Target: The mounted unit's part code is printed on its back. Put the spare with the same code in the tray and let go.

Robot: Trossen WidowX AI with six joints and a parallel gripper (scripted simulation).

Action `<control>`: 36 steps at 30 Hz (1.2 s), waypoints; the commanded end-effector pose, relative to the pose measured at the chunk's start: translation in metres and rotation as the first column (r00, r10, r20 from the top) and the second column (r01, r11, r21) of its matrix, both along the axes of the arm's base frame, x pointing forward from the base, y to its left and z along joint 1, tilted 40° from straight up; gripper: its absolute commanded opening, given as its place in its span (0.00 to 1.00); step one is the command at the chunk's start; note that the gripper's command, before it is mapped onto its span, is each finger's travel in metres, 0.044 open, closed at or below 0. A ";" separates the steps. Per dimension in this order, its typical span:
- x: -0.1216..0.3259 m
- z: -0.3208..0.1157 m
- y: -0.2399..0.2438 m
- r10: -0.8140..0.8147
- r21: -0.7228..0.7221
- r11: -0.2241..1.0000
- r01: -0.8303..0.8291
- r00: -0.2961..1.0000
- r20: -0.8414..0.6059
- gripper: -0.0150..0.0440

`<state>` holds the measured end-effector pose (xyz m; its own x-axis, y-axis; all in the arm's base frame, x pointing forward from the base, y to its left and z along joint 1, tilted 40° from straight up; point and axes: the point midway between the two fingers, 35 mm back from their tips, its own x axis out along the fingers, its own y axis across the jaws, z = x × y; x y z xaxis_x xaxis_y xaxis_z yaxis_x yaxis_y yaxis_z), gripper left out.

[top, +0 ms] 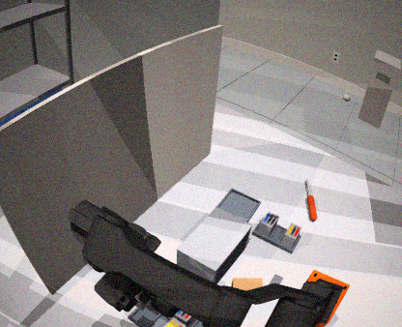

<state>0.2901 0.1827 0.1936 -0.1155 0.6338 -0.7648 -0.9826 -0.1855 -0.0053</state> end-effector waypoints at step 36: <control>0.093 -0.046 -0.148 -0.018 -0.057 0.998 0.020 0.999 0.029 0.25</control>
<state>0.3728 0.0559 0.1613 -0.0918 0.5983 -0.7960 -0.9852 -0.1709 -0.0149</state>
